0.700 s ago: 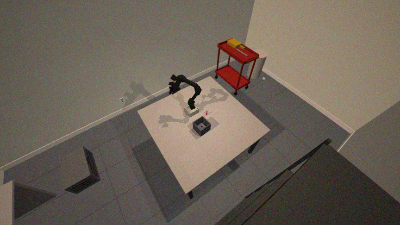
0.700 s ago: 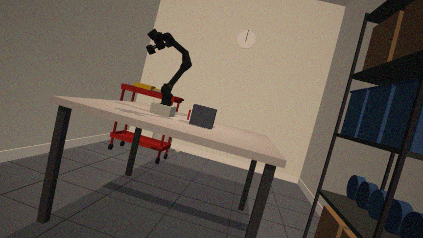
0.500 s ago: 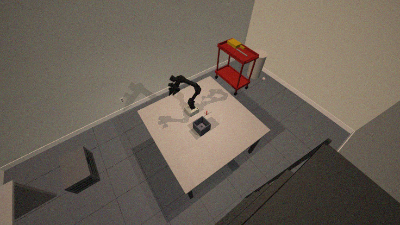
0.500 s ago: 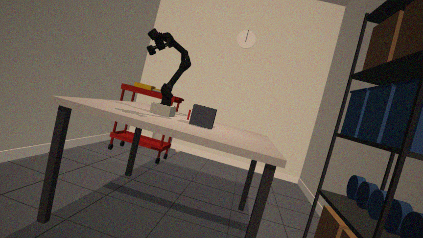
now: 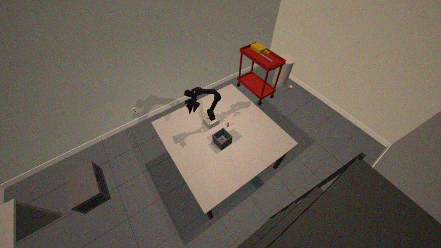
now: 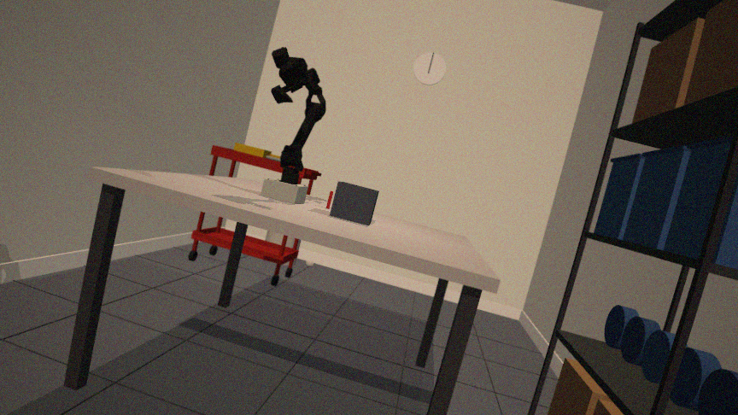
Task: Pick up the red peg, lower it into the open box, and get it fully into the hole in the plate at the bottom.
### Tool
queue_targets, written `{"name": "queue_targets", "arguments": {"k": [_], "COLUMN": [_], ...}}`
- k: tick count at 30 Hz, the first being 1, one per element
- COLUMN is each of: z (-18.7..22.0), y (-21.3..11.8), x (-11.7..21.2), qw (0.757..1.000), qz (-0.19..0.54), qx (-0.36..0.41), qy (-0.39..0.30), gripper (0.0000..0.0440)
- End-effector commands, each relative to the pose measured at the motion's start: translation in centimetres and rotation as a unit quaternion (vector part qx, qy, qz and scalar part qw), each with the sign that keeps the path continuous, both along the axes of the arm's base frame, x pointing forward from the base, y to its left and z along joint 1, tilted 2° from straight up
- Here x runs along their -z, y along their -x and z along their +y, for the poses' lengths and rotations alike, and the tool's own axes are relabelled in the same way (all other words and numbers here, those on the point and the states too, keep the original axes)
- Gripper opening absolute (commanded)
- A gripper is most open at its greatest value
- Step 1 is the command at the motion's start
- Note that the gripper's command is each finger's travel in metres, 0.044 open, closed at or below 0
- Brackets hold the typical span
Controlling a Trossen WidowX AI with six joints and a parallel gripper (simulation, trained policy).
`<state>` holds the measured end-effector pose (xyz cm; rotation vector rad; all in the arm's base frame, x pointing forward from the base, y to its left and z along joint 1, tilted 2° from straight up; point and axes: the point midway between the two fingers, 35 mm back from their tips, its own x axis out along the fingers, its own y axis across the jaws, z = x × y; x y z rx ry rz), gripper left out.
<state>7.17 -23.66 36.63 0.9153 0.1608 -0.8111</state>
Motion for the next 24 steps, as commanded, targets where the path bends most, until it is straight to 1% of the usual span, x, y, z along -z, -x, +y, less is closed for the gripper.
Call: {"name": "queue_targets", "arguments": {"k": [1,12,24], "z": [0.2,2.9,8.8], "y": [-2.1,-9.6,-16.3], "x": [0.5,1.3,2.0], "qw": [1.000,0.991,0.973], "qz": [-0.002,-0.006,-0.008], "qx": [-0.023,-0.103,-0.179], "qy": [-0.022,-0.080,-0.144], "gripper": [0.0440,0.0440,0.0440]}}
